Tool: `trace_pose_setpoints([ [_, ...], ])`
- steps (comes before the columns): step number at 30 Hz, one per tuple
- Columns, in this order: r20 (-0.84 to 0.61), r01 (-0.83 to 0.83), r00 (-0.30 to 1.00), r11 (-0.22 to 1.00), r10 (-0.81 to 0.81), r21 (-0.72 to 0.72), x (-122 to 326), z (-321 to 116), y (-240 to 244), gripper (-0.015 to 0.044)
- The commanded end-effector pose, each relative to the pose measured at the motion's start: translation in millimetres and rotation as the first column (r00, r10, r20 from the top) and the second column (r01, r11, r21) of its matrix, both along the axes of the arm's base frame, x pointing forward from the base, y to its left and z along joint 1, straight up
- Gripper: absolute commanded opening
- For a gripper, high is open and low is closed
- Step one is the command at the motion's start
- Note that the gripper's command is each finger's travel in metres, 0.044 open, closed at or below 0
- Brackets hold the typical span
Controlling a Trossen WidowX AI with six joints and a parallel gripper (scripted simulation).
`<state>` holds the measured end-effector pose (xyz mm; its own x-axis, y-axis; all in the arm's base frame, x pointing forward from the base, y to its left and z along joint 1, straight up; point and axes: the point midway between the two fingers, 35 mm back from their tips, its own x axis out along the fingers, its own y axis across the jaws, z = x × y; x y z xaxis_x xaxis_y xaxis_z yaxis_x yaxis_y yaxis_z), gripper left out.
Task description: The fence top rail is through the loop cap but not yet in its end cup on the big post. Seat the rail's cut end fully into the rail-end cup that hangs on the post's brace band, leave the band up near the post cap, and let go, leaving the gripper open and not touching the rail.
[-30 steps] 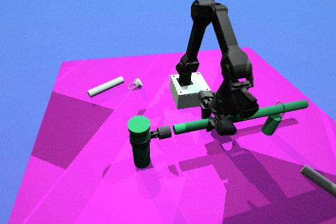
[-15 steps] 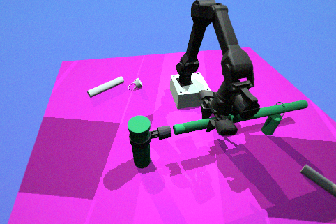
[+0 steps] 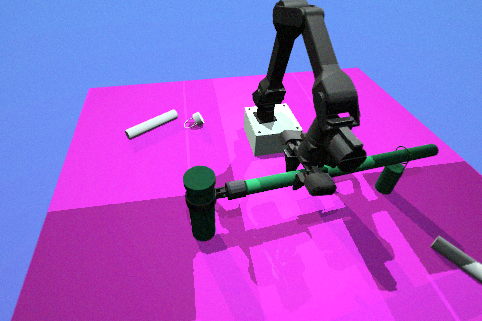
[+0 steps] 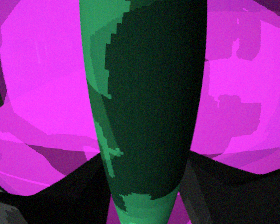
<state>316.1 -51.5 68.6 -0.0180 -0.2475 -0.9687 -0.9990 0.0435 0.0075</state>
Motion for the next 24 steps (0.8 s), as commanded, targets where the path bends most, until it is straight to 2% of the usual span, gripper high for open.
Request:
trace_pose_setpoints([
  [1, 0.001, 0.003, 1.0, 1.0, -0.003, -0.009, -1.0, 0.0, -9.3, 0.0],
  [24, -0.003, 0.003, 1.0, 1.0, -0.003, 0.001, -1.2, -1.2, -7.6, 0.0],
])
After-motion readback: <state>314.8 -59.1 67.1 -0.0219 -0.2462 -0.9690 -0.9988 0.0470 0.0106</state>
